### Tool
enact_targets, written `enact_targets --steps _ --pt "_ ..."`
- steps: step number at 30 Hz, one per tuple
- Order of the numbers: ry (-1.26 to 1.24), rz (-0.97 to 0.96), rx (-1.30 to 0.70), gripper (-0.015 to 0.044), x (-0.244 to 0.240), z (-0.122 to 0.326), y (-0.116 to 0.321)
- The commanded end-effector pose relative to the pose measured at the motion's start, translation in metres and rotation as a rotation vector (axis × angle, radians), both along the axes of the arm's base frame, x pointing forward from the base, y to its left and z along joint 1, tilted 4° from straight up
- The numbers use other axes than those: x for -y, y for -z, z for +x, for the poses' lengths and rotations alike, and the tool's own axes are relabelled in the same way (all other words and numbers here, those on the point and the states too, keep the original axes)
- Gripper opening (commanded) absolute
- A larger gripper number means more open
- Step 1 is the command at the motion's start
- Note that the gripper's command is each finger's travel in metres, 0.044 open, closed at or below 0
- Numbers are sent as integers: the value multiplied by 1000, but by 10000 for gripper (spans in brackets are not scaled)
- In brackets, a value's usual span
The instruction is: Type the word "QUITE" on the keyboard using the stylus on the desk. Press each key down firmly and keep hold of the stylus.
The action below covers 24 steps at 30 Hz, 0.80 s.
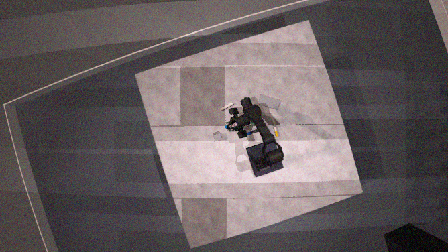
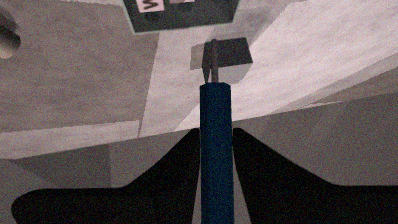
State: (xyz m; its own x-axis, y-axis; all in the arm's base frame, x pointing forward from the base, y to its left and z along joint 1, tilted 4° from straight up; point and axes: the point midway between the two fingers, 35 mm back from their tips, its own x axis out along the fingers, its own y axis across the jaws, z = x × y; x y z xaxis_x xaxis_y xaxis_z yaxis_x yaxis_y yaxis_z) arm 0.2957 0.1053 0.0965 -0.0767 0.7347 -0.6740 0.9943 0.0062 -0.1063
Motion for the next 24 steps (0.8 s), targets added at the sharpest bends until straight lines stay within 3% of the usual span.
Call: enact_targets --steps 1,11,24 --pt "35 78 71 0 14 6 -7" --pt "86 164 182 0 35 15 -20" --pt "86 163 182 0 38 17 15"
